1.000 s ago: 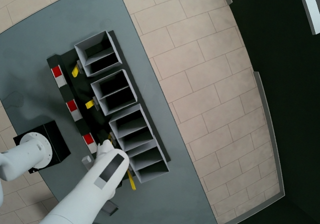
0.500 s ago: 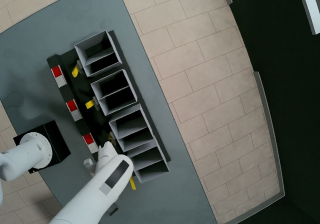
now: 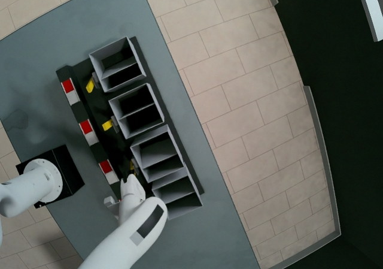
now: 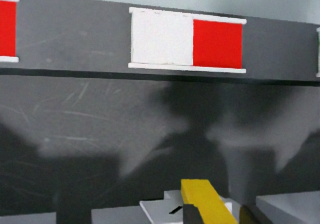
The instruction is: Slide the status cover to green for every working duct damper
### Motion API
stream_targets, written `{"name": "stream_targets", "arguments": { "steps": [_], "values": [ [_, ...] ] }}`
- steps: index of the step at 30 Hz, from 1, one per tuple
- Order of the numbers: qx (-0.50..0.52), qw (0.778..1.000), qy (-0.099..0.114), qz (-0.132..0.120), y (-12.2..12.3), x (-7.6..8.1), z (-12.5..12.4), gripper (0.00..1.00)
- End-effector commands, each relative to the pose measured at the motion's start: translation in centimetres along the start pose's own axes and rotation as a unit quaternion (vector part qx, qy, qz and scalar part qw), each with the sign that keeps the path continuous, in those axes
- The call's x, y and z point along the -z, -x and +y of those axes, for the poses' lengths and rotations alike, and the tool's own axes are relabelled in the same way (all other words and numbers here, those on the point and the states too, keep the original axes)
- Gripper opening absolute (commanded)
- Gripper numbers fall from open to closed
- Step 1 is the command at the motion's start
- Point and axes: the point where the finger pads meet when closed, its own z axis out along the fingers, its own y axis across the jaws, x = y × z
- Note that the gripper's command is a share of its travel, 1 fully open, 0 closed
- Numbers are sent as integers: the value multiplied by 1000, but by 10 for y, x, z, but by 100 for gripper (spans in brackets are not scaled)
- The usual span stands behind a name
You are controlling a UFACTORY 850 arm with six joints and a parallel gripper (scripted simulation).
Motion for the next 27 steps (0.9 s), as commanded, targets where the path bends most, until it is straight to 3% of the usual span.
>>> {"name": "stream_targets", "arguments": {
  "steps": [1,4,19,27],
  "values": [
    [1,1000,23,-1,1,0,-5,19],
    [1,1000,28,-1,1,0,-6,19],
    [1,995,99,-1,1,-1,-20,19],
    [1,992,124,-1,1,-3,-25,19]
  ]
}}
